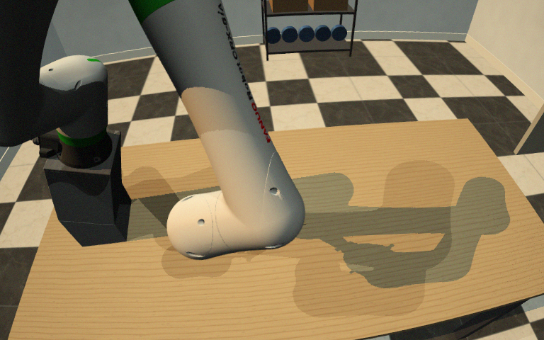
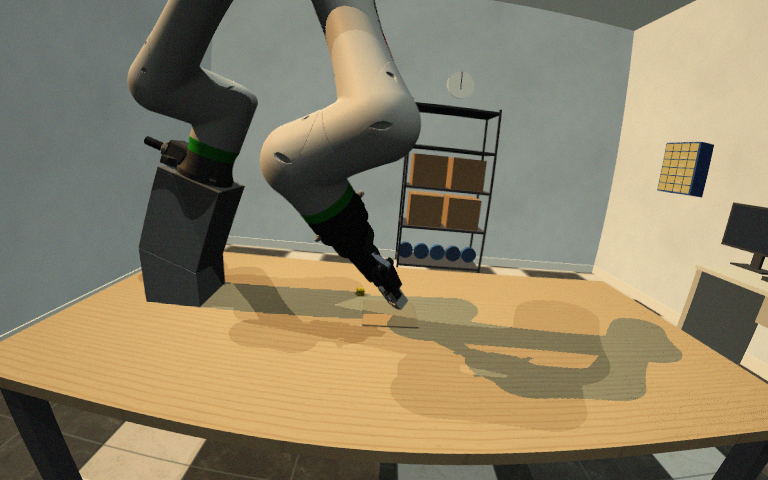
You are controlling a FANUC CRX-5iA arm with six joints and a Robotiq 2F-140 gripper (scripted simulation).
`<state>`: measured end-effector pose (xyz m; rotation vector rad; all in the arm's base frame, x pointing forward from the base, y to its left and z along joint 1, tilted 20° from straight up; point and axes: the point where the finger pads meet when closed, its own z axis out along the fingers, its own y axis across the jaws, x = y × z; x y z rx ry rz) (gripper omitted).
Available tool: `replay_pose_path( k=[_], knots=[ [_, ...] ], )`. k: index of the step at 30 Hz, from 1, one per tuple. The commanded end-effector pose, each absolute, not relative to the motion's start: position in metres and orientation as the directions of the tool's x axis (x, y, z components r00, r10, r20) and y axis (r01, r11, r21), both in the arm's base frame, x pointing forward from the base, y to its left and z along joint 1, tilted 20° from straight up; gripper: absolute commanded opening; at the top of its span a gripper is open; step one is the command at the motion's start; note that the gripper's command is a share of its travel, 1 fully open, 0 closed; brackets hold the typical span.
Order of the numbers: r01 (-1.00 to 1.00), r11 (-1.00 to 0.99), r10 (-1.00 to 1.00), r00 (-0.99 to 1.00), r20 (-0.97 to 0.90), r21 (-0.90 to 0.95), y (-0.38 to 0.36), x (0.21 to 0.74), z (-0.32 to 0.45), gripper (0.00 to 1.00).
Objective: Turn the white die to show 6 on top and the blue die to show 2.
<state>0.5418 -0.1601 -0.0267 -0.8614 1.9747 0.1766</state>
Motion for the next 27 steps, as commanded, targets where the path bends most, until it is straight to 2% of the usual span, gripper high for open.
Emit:
replay_pose_path(
  k=[1,12,27],
  knots=[
    [-0.64,0.736,-0.42,-0.178,-0.89,-0.22,-0.16,0.538,-0.033,0.09],
    [-0.634,0.74,-0.308,-0.024,-0.951,-0.223,-0.164,0.534,-0.035,0.09],
    [-0.642,0.735,-0.302,-0.023,-0.953,-0.217,-0.164,0.537,-0.045,0.09]
  ],
)
